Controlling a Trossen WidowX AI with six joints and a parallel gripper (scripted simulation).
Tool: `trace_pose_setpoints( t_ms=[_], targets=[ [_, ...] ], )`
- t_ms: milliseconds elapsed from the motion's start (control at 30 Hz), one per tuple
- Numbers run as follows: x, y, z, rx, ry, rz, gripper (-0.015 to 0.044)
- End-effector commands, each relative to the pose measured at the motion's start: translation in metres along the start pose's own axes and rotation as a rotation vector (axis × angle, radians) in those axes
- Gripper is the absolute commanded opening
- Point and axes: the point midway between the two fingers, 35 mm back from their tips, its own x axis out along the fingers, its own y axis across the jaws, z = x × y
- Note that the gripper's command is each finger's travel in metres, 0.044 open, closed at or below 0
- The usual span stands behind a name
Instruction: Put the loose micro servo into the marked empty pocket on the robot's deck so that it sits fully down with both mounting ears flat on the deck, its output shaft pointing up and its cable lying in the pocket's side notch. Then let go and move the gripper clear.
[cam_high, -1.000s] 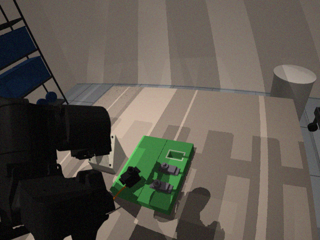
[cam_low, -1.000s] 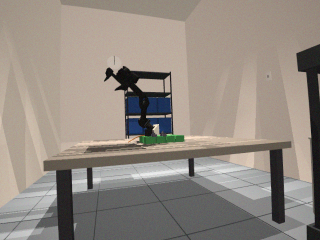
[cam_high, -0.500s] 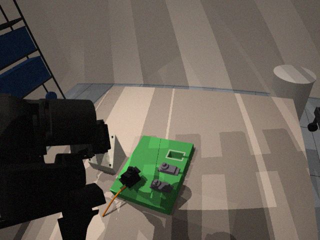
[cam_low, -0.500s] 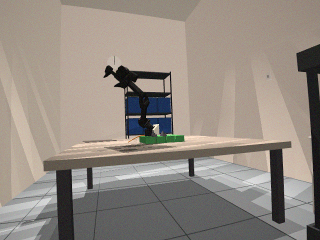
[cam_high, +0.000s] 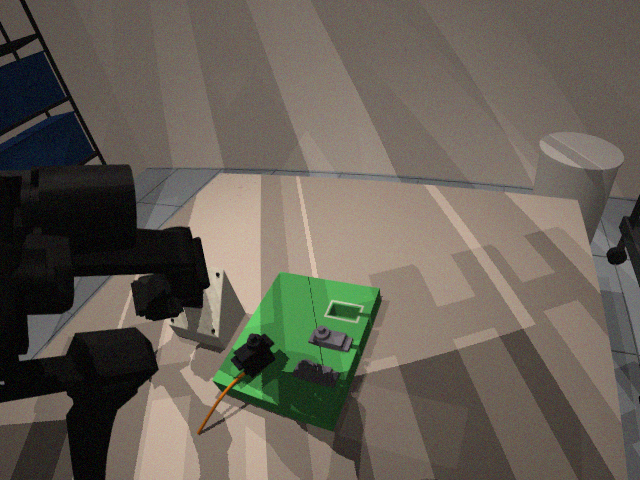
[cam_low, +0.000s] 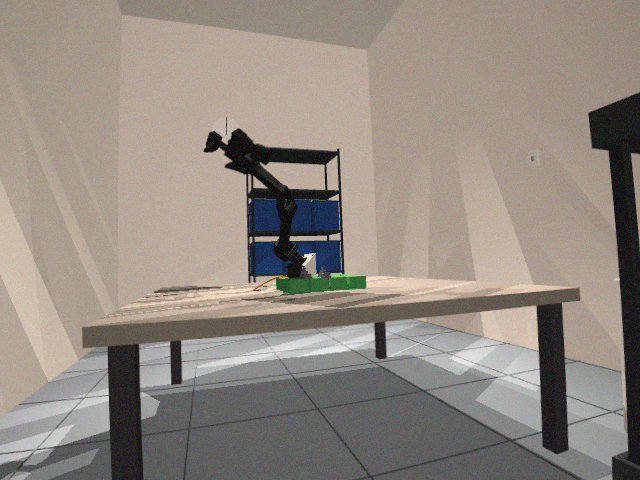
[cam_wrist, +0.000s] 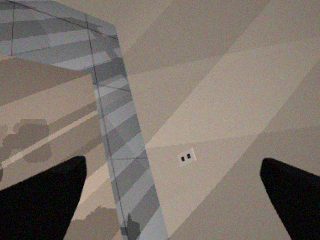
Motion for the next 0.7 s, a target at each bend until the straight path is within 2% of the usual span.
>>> trace_pose_setpoints(
  t_ms=[0,667],
  targets=[
    [-0.008,-0.011,-0.003,0.055,-0.039,-0.012,0.044],
    [-0.064,-0.071,-0.001,0.426,-0.313,-0.053,0.044]
  ],
)
